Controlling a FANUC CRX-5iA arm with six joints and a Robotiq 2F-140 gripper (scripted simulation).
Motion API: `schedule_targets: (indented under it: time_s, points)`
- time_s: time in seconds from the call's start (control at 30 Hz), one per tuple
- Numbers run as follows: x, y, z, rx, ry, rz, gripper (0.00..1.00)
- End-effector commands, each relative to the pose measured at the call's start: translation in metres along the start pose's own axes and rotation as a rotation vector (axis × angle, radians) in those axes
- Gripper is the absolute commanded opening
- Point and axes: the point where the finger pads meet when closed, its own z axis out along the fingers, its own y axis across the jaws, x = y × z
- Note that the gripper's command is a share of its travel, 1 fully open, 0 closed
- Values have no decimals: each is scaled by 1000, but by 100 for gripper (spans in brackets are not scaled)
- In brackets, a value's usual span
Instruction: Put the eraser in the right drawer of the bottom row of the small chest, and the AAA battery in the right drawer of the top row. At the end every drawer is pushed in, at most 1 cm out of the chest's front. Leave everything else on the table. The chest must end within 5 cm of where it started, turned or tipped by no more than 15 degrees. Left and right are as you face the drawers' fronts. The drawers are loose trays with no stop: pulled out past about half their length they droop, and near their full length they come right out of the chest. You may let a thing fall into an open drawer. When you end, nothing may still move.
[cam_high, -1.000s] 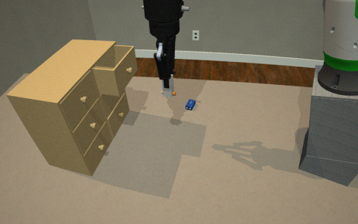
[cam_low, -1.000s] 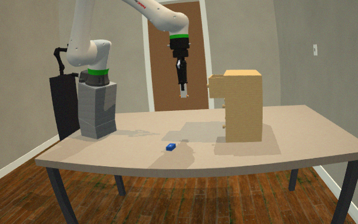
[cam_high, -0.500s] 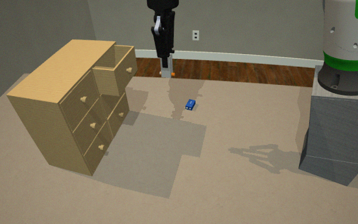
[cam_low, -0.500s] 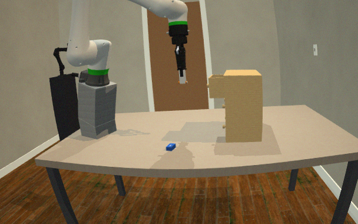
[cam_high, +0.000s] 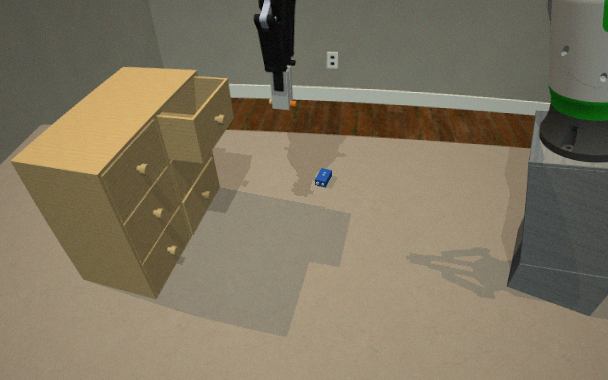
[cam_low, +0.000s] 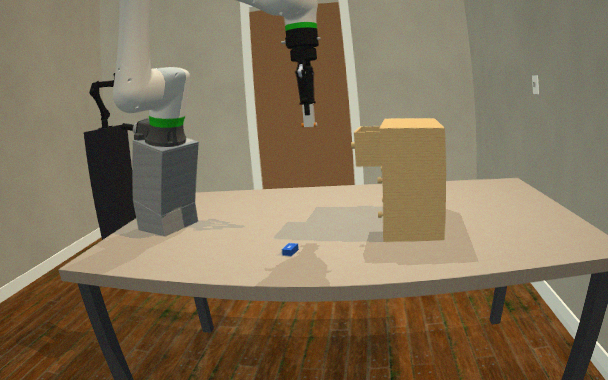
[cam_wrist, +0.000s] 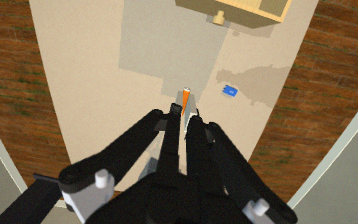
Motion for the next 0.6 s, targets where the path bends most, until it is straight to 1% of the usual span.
schedule_targets:
  time_s: [0.0, 0.4, 0.57]
  points:
    - [0, 0, -5, 0, 0, 0, 3]
    - [0, 0, -7, 0, 1, 0, 3]
    - [-1, 0, -7, 0, 24, 0, 3]
